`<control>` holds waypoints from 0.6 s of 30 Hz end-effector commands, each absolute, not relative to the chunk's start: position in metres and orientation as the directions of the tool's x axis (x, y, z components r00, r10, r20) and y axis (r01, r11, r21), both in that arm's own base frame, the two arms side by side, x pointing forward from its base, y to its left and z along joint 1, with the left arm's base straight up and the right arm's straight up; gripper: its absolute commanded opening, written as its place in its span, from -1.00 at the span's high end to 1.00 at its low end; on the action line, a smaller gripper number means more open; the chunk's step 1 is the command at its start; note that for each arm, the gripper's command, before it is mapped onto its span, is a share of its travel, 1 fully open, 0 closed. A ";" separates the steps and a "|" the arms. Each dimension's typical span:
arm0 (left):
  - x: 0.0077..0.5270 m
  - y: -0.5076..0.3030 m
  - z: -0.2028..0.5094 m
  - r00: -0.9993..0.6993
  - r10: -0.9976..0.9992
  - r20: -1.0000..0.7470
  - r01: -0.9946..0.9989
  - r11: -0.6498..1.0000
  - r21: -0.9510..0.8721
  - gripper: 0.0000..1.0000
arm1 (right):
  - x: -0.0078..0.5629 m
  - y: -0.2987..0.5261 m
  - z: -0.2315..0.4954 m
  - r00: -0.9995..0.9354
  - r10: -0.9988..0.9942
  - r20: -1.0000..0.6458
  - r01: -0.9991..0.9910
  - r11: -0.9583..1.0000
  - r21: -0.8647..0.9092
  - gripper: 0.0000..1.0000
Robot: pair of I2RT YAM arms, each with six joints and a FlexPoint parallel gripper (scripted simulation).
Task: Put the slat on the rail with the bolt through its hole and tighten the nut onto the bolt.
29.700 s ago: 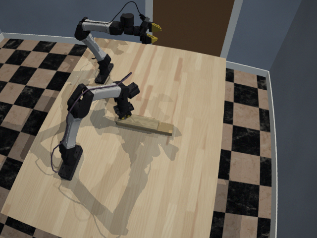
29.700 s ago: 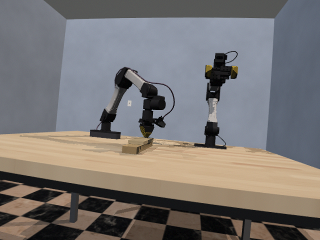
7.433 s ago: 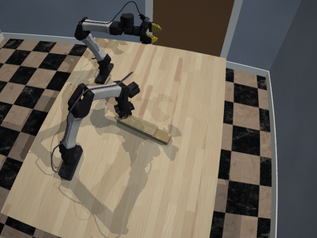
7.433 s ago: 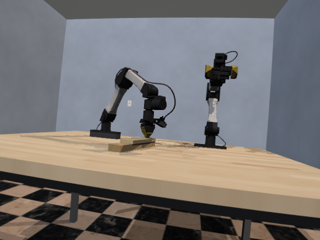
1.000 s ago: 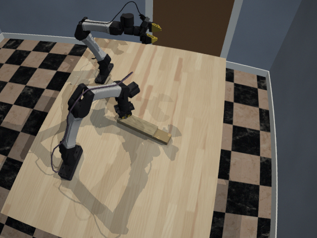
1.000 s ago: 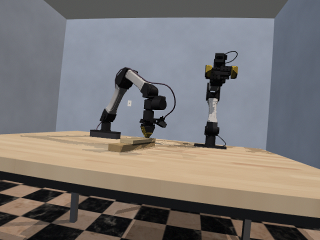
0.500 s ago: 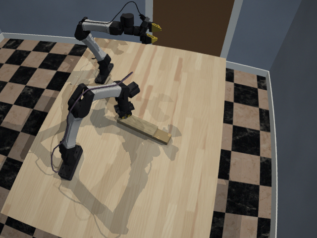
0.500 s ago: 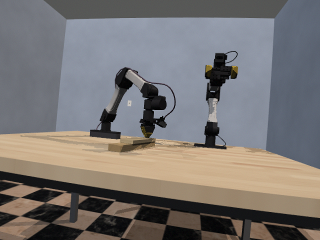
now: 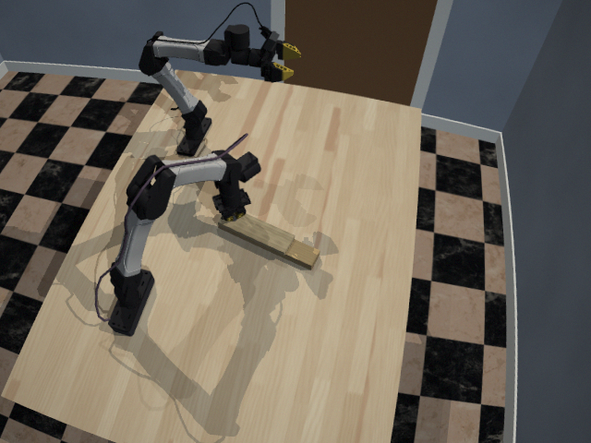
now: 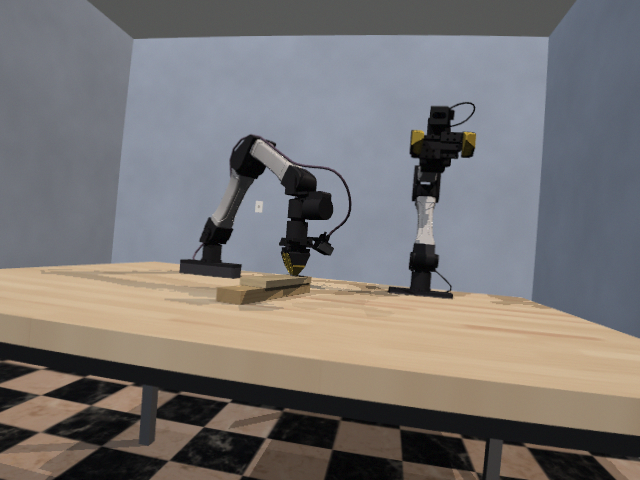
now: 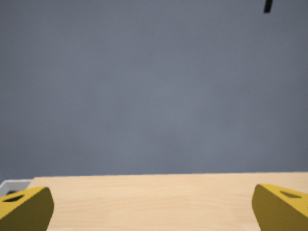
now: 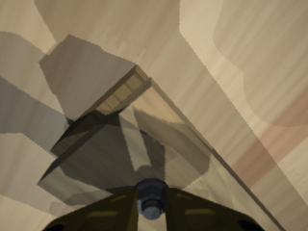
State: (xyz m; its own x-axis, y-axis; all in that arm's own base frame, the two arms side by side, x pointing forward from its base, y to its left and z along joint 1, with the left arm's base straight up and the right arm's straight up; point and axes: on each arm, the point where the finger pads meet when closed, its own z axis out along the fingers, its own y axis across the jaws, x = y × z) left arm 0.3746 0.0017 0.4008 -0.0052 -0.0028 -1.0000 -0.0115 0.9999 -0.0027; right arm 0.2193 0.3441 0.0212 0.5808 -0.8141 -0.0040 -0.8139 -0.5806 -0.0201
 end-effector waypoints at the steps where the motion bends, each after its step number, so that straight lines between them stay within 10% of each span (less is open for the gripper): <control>1: 0.373 0.001 0.408 0.015 -0.001 -1.000 -0.009 1.000 -0.002 -1.00 | 0.222 0.346 0.026 0.577 -0.817 -0.012 -0.817 -0.576 -0.036 0.78; 18: 0.373 0.001 0.408 0.015 -0.001 -1.000 -0.009 1.000 -0.002 -1.00 | 0.222 0.346 0.025 0.577 -0.816 -0.010 -0.816 -0.577 -0.033 0.78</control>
